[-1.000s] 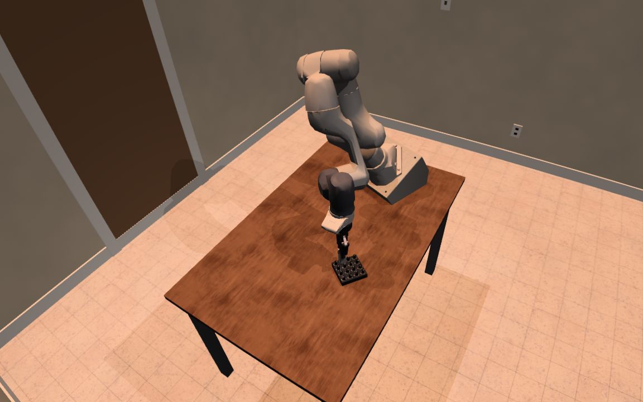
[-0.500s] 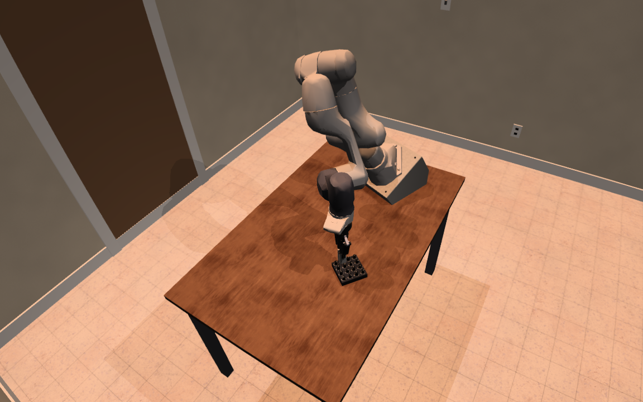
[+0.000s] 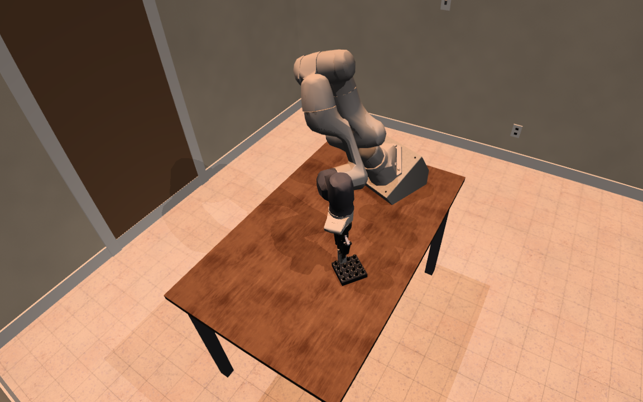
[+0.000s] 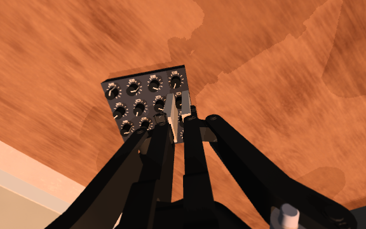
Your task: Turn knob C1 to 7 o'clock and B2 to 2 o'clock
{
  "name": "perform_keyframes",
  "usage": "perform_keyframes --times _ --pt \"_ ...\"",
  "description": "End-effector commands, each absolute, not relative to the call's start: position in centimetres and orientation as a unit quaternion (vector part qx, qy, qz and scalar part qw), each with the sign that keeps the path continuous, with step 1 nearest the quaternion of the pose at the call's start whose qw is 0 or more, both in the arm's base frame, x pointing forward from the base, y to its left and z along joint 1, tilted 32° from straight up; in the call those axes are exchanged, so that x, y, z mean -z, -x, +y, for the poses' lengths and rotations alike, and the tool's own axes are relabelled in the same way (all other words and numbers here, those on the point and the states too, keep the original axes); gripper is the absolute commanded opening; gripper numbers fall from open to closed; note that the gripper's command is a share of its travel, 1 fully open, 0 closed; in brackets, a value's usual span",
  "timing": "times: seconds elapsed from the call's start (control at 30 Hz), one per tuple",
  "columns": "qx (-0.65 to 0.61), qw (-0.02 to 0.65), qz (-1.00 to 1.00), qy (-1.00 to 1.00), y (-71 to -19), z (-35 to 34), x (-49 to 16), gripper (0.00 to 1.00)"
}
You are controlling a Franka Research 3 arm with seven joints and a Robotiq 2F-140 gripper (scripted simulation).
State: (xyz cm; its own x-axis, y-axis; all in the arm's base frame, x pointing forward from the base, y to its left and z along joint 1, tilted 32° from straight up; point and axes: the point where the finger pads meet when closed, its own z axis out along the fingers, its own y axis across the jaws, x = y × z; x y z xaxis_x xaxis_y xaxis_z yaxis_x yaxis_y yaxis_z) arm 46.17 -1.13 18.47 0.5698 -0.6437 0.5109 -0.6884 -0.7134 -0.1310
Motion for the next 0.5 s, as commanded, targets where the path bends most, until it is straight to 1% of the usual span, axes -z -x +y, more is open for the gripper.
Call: perform_keyframes --times 0.0,0.2,0.23,0.47 --pt "-0.271 0.043 -0.367 -0.889 -46.23 -1.05 -18.45 0.05" --pt "-0.271 0.043 -0.367 -0.889 -46.23 -1.05 -18.45 0.05" --pt "-0.271 0.043 -0.367 -0.889 -46.23 -1.05 -18.45 0.12" --pt "-0.271 0.043 -0.367 -0.889 -46.23 -1.05 -18.45 0.12"
